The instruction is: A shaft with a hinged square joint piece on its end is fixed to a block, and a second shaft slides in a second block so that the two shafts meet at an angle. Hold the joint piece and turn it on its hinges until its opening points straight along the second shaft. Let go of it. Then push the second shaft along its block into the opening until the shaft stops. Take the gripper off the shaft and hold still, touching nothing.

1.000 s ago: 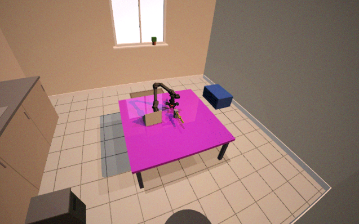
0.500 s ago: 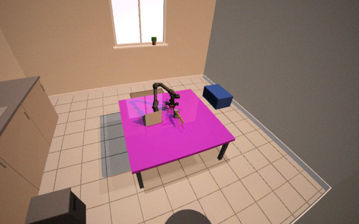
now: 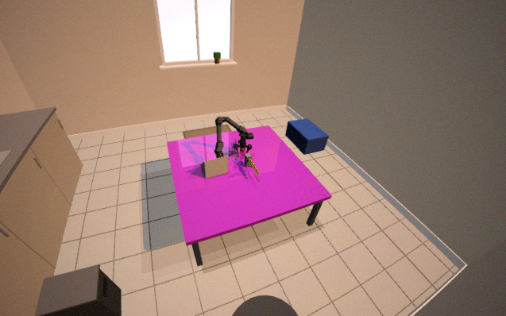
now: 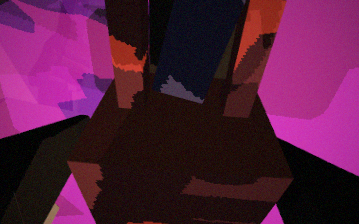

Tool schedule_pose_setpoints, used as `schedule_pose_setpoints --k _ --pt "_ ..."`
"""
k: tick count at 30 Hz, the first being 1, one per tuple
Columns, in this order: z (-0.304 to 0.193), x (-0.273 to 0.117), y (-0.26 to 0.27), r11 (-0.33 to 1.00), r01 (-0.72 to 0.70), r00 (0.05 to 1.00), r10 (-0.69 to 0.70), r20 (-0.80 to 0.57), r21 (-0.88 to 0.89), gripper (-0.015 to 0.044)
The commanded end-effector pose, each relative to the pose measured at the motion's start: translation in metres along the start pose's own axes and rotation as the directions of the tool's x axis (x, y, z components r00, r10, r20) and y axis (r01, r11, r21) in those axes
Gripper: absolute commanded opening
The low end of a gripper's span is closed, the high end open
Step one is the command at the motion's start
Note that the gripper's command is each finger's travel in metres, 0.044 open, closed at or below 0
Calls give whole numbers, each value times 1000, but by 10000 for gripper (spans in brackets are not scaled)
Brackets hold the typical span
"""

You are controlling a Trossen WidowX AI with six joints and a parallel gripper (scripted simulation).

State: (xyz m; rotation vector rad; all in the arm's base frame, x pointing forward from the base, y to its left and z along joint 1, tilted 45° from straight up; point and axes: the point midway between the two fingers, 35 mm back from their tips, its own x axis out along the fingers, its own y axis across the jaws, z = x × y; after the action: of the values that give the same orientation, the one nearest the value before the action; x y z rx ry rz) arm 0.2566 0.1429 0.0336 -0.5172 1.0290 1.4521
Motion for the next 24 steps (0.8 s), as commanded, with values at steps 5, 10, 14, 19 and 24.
schedule_pose_setpoints --k 5,10,14,19,24 --pt "-1 -1 0 1000 -4 999 4 45 -4 440" --pt "-3 -8 1 1000 -2 980 6 200 -20 440" --pt "-4 -15 1 999 18 947 -6 322 -34 440" --pt "-6 -25 1 997 54 894 -27 447 -48 440" --pt "-6 -25 1 997 56 892 -28 451 -49 440"
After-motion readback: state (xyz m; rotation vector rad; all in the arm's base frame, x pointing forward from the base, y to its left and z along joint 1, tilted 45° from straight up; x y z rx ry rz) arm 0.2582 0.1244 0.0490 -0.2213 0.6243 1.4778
